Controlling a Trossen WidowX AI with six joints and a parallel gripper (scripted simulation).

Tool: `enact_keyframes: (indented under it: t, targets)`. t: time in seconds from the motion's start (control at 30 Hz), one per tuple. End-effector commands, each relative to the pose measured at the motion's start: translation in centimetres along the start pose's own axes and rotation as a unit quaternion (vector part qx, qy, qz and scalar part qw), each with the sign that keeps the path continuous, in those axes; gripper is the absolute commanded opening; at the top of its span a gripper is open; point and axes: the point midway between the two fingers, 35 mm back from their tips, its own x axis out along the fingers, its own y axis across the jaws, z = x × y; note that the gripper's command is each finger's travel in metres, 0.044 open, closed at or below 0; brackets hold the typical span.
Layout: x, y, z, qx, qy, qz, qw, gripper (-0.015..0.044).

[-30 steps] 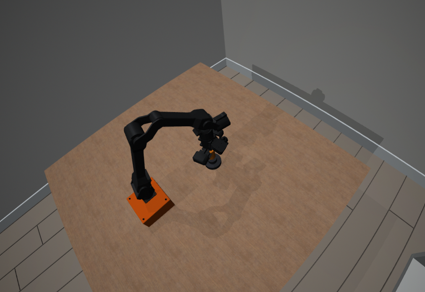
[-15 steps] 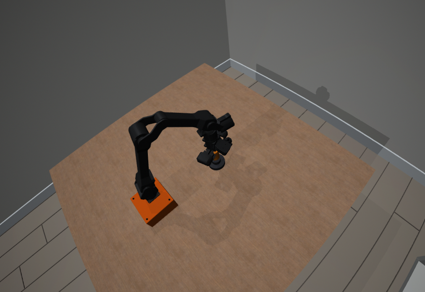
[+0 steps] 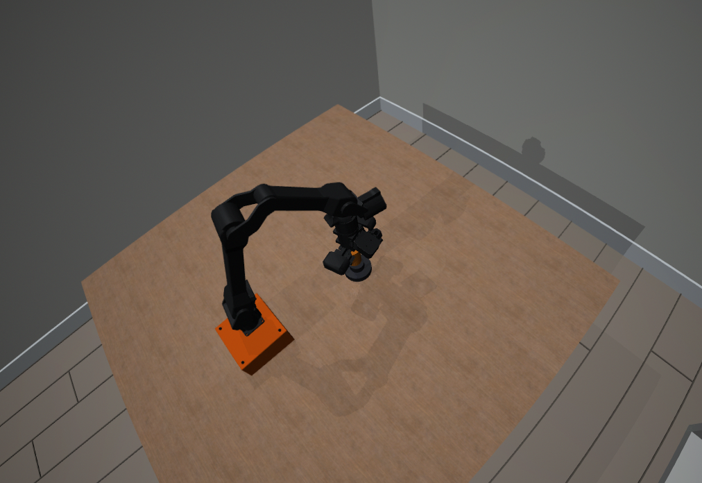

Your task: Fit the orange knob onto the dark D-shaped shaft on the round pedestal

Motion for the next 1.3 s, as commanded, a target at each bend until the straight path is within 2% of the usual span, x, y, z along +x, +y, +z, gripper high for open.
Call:
enact_keyframes:
  t: [0.0,0.1,1.27]
  targets:
    - [-0.46,0.01,0.02,0.047,-0.002,0.004,0.999,0.0000]
    - [-0.55,0.05,0.04,0.089,-0.002,0.004,0.996,0.0000]
    - [-0.31,0.04,0.02,0.089,-0.002,0.004,0.996,0.0000]
